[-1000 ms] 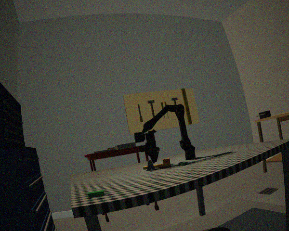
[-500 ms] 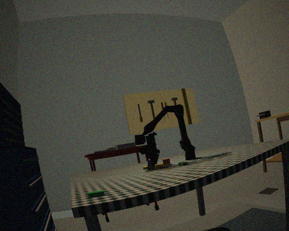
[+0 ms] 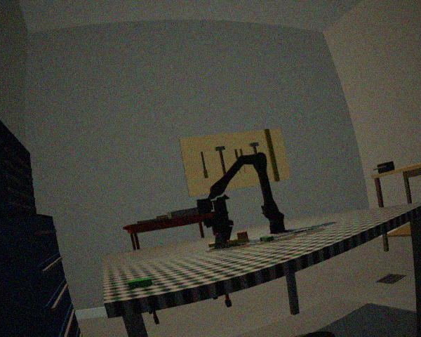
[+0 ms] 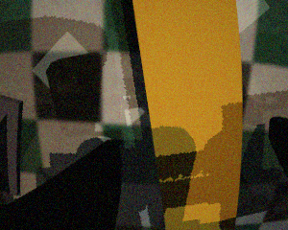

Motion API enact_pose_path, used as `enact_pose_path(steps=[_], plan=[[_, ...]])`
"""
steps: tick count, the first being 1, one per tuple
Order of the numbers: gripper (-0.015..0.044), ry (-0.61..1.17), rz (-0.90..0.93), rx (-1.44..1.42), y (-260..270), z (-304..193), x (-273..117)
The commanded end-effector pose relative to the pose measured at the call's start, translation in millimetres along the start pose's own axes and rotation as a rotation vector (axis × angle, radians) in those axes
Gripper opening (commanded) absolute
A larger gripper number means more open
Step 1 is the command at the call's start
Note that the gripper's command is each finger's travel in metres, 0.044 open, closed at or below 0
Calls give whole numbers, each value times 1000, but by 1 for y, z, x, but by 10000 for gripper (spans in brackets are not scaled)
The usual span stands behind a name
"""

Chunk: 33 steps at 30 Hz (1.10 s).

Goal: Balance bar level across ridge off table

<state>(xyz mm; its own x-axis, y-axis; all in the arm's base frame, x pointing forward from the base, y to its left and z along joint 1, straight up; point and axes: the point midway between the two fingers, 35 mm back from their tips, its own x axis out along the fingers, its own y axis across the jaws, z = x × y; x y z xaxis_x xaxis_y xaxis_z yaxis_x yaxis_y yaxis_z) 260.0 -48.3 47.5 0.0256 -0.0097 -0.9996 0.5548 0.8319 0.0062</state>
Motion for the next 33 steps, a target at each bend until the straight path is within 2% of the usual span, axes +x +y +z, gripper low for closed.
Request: enact_pose_path(steps=[1,4,10,18,22,33], plan=[[315,3,4,4,1,0,1],[315,3,4,4,1,0,1],[157,1,0,0,0,0,0],[104,1,0,0,0,0,0],[0,1,0,0,1,1,-6],[0,1,1,1,2,5,-33]])
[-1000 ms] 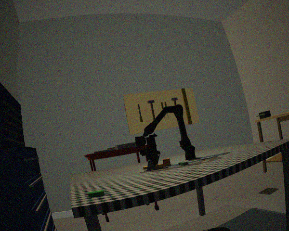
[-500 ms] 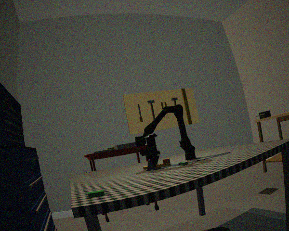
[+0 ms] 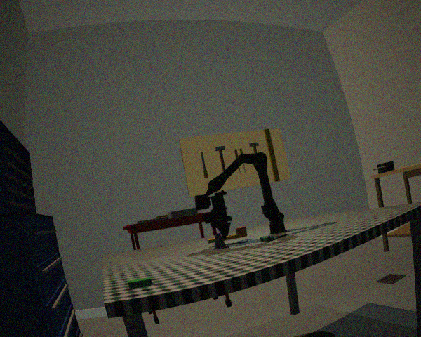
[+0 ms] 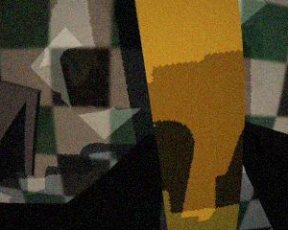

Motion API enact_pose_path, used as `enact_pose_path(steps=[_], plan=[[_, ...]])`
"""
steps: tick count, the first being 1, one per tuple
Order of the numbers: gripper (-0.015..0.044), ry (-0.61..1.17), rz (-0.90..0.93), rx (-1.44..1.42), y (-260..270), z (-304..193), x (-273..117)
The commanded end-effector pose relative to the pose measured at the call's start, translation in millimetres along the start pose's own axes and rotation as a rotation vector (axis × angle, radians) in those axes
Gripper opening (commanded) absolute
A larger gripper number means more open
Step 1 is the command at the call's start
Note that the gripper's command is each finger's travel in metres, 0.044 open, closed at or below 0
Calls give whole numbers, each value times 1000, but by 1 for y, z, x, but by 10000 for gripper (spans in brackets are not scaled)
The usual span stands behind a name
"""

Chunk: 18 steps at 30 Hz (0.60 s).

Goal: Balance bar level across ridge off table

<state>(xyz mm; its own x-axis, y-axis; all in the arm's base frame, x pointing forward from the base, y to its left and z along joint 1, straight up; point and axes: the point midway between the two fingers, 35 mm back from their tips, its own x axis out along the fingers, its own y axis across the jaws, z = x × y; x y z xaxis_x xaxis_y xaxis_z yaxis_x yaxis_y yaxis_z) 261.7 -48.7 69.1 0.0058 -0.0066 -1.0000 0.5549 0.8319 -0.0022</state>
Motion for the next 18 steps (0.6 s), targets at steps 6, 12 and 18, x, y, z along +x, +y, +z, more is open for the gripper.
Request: enact_pose_path(steps=[6,12,18], plan=[[0,-17,10,2,2,4,-27],[0,-17,11,2,2,4,-42],[0,-17,11,3,1,3,-57]])
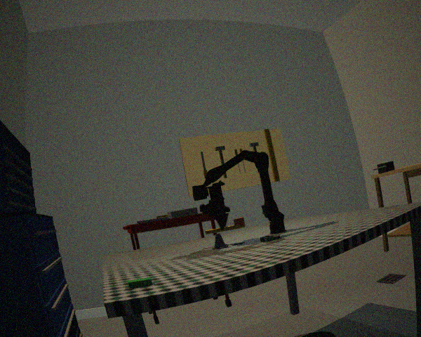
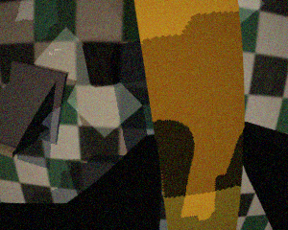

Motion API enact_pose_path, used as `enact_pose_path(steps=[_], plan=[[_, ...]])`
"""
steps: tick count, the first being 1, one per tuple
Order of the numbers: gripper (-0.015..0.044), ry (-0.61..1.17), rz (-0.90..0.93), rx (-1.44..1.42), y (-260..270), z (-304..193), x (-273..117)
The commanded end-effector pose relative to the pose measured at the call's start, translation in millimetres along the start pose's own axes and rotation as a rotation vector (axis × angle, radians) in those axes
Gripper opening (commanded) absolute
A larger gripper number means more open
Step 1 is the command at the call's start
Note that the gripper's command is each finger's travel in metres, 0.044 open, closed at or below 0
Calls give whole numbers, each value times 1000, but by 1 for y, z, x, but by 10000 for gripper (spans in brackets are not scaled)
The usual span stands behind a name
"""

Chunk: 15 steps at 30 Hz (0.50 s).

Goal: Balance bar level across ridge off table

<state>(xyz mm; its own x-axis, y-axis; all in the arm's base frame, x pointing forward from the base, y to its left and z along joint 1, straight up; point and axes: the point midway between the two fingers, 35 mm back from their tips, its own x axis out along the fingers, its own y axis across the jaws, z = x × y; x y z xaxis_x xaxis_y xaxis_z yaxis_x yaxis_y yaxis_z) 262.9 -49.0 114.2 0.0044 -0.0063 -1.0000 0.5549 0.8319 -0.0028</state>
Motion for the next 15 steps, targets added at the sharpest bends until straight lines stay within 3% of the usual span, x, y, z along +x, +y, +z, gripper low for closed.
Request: enact_pose_path(steps=[1,15], plan=[[0,-18,12,3,1,1,-15],[0,-17,13,4,-2,-5,-49]])
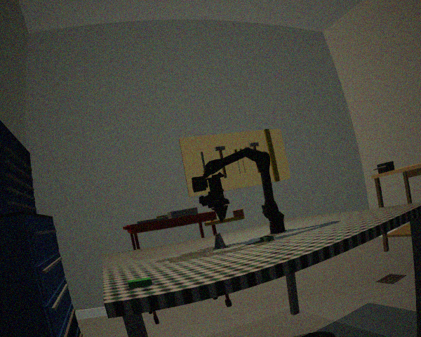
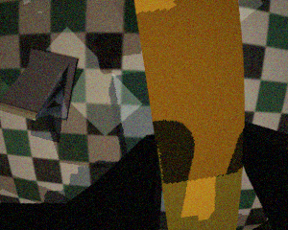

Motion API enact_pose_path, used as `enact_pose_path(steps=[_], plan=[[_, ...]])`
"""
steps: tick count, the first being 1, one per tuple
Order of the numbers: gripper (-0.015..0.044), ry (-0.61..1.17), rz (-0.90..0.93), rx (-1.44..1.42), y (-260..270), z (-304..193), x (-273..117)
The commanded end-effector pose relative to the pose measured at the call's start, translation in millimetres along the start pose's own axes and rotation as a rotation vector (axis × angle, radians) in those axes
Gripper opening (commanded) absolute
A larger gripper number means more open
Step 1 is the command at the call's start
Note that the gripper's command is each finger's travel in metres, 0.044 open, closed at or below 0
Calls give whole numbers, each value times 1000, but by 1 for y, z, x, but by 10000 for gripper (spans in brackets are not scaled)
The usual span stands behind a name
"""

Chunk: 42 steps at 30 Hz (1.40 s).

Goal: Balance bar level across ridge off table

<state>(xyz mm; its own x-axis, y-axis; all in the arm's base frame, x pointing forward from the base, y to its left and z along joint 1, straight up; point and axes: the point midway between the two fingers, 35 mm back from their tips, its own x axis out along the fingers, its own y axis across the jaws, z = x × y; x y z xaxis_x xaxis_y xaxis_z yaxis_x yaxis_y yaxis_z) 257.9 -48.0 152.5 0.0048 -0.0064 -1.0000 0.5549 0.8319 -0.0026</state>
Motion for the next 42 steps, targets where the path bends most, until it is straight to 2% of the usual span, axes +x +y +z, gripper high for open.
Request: enact_pose_path(steps=[1,29,42], plan=[[0,-16,13,4,0,-1,-11],[0,-14,25,402,90,34,-16],[0,-14,25,413,94,36,-1]])
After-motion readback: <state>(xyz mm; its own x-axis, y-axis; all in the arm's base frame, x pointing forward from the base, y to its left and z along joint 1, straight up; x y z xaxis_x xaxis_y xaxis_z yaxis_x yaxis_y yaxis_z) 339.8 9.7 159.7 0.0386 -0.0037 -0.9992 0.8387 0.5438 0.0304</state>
